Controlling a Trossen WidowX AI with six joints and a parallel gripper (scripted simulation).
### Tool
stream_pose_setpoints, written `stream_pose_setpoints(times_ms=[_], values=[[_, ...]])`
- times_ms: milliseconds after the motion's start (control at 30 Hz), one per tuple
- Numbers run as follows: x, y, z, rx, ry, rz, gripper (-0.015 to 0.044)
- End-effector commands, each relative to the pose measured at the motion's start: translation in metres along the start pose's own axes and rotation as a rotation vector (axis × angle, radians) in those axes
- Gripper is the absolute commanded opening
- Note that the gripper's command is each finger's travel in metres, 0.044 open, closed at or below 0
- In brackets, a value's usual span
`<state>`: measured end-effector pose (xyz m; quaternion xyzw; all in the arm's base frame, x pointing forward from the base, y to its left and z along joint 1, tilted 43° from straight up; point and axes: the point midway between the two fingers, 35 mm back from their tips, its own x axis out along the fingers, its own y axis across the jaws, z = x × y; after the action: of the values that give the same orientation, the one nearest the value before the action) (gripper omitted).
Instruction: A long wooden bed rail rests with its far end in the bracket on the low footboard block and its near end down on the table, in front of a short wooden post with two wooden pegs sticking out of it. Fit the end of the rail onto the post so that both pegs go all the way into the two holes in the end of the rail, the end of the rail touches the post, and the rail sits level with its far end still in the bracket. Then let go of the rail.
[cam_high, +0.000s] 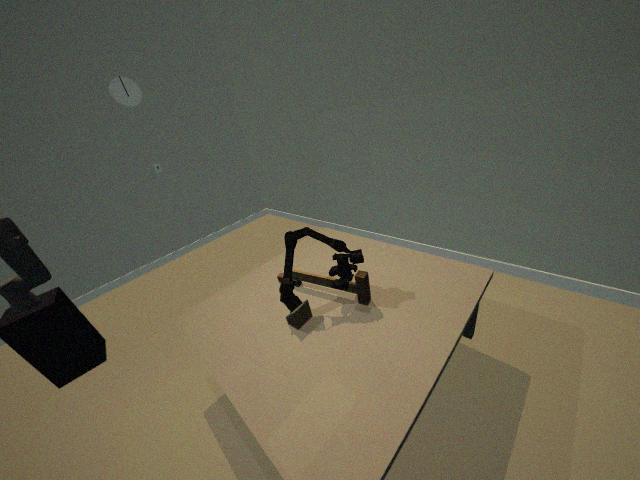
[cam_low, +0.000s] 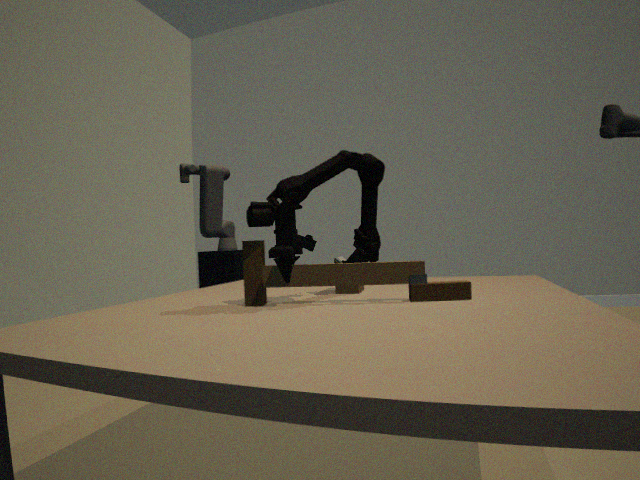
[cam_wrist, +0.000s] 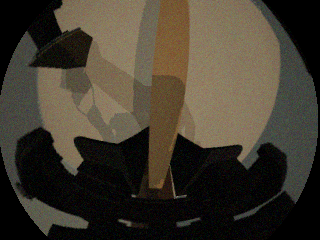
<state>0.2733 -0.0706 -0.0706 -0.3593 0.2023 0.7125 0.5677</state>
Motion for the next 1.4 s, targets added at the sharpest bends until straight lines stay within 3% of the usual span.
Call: stream_pose_setpoints(times_ms=[0, 33, 600, 767, 933, 1367], values=[[-0.003, -0.001, -0.003, -0.004, 0.008, -0.006, 0.0], [-0.003, -0.001, -0.004, -0.004, 0.008, -0.006, 0.0], [0.0, 0.0, 0.0, 0.0, 0.0, 0.0, 0.044], [-0.002, 0.0, 0.001, 0.0, 0.001, 0.0, 0.044], [-0.03, 0.001, 0.03, -0.003, 0.007, -0.006, 0.044], [-0.03, 0.001, 0.03, -0.003, 0.007, -0.006, 0.044]])
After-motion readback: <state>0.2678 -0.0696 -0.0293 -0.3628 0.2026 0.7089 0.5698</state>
